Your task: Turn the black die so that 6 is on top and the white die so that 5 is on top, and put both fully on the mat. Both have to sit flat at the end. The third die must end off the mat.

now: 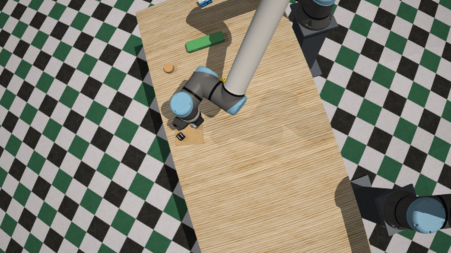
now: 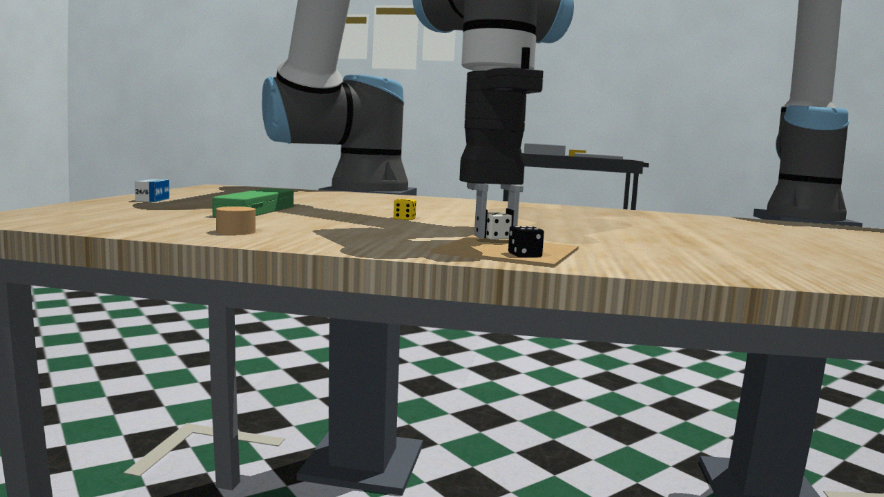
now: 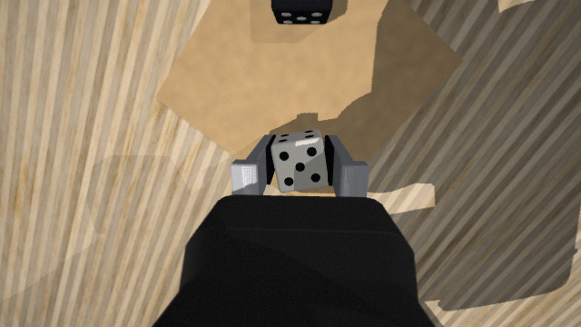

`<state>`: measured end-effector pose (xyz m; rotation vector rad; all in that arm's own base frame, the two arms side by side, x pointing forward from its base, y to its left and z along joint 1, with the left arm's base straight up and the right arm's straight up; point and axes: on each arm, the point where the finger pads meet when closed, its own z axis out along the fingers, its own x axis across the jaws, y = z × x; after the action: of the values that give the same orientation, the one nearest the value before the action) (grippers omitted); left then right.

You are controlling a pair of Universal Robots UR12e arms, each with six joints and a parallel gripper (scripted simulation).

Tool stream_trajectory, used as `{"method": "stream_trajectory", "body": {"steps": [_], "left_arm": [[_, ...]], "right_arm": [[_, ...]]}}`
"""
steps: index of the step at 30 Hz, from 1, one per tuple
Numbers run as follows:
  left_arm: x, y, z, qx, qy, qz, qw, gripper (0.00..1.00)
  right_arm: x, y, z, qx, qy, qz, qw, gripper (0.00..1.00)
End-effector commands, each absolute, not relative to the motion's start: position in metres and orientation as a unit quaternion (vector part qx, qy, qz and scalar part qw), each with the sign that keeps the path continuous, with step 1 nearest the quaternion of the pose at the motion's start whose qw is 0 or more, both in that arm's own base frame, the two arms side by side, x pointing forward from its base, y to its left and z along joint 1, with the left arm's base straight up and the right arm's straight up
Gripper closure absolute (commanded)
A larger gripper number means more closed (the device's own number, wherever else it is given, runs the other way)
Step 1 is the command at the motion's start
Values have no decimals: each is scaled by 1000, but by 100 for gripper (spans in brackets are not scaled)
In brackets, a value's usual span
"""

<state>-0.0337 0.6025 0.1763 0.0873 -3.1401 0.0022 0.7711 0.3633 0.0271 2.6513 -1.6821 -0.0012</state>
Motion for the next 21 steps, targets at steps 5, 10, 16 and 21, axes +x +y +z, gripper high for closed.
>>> {"method": "stream_trajectory", "body": {"steps": [5, 10, 16, 21], "left_arm": [[-34, 603, 177, 28, -1000, 0, 0, 0], [-34, 603, 177, 28, -1000, 0, 0, 0], [-34, 603, 177, 28, -1000, 0, 0, 0], [-34, 603, 177, 28, -1000, 0, 0, 0]], "right_arm": [[772, 364, 28, 844, -536, 0, 0, 43], [772, 364, 28, 844, -536, 0, 0, 43], [772, 364, 27, 844, -536, 0, 0, 43], [772, 364, 26, 844, -536, 0, 0, 43]]}}
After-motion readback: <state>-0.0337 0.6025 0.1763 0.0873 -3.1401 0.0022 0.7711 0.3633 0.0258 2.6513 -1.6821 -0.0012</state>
